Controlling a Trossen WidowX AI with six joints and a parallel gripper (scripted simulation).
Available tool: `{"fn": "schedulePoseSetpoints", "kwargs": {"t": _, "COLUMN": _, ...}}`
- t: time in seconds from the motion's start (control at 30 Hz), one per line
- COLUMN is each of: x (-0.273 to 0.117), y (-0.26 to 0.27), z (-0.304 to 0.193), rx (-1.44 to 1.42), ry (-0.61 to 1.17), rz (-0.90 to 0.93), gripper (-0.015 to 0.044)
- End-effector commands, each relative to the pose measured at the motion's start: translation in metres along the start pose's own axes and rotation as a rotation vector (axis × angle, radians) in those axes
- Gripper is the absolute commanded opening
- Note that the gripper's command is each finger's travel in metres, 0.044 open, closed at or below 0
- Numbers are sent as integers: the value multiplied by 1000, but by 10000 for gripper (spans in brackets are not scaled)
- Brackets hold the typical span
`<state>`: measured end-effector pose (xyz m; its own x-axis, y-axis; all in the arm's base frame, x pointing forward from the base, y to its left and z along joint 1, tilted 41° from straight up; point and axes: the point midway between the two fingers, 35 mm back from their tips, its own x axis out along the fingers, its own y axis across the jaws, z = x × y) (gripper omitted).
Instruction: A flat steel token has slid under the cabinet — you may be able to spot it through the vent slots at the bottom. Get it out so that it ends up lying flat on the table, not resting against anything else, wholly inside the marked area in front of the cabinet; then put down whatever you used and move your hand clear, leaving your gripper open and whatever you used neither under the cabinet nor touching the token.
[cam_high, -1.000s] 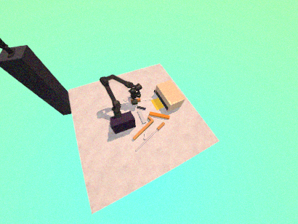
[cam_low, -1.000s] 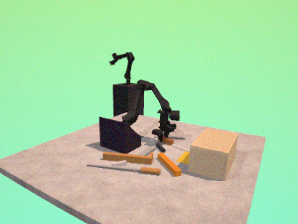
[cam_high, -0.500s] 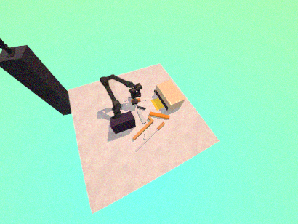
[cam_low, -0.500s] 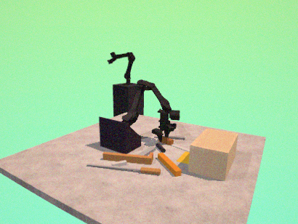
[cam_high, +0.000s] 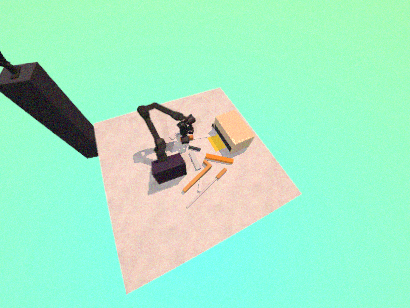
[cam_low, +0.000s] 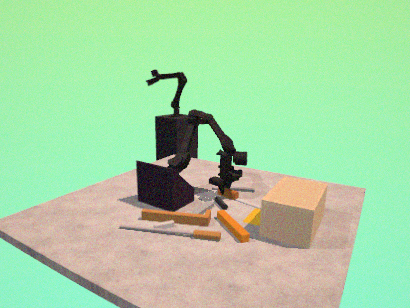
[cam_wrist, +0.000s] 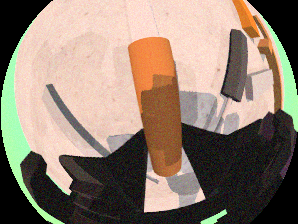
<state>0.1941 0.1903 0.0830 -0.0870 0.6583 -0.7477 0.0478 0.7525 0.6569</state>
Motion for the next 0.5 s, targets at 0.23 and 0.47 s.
{"fn": "schedulePoseSetpoints", "kwargs": {"t": 0.23, "x": 0, "y": -1, "z": 0, "rx": 2, "ry": 0, "rz": -1, "gripper": 0}}
{"fn": "schedulePoseSetpoints", "kwargs": {"t": 0.47, "x": 0, "y": 0, "z": 5, "rx": 3, "ry": -1, "rz": 0, "gripper": 0}}
